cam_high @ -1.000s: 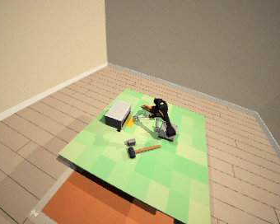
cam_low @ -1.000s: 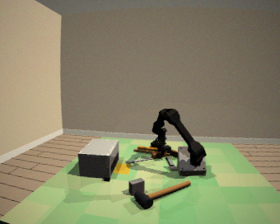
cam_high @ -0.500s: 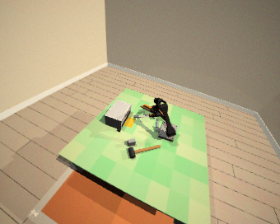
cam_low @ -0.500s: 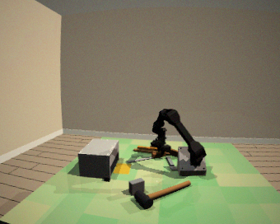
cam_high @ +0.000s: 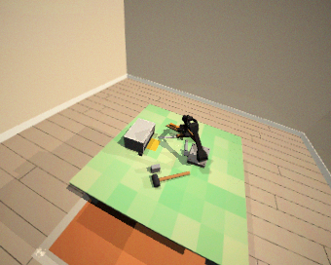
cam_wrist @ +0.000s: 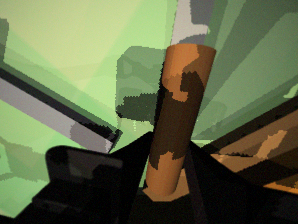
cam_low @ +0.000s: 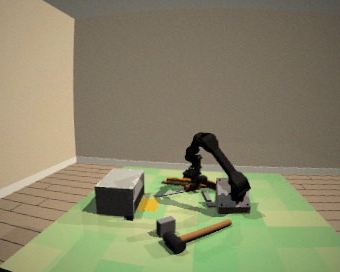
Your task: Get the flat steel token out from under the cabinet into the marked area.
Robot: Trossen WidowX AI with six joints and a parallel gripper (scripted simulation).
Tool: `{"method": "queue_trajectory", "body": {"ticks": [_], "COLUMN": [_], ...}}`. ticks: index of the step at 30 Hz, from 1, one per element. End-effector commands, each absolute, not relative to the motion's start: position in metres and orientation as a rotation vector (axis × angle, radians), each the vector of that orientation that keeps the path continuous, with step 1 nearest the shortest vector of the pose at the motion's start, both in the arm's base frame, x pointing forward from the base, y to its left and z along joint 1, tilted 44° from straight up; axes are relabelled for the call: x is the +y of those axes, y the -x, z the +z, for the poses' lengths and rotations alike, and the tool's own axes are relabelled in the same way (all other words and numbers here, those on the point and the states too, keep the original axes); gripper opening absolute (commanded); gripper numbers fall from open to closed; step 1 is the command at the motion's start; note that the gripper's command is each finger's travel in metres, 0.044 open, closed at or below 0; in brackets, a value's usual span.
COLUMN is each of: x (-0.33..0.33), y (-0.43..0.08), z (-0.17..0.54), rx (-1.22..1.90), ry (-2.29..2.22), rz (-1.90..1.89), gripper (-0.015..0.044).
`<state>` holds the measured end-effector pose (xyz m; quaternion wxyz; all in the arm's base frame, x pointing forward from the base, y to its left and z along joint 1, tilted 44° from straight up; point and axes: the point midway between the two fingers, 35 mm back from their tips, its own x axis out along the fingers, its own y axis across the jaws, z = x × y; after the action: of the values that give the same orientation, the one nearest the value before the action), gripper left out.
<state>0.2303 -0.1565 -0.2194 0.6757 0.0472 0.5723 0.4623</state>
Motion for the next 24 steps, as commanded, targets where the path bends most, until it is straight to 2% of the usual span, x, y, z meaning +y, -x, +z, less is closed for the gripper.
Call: {"method": "queue_trajectory", "body": {"ticks": [1,24], "x": [-0.164,-0.159], "y": [-0.233,-0.248], "z": [-0.222,-0.219], "rx": [1.285,1.282], "ry": [-0.088,-0.086], "rz": [1.029,1.031], "gripper": [0.0,0.0]}}
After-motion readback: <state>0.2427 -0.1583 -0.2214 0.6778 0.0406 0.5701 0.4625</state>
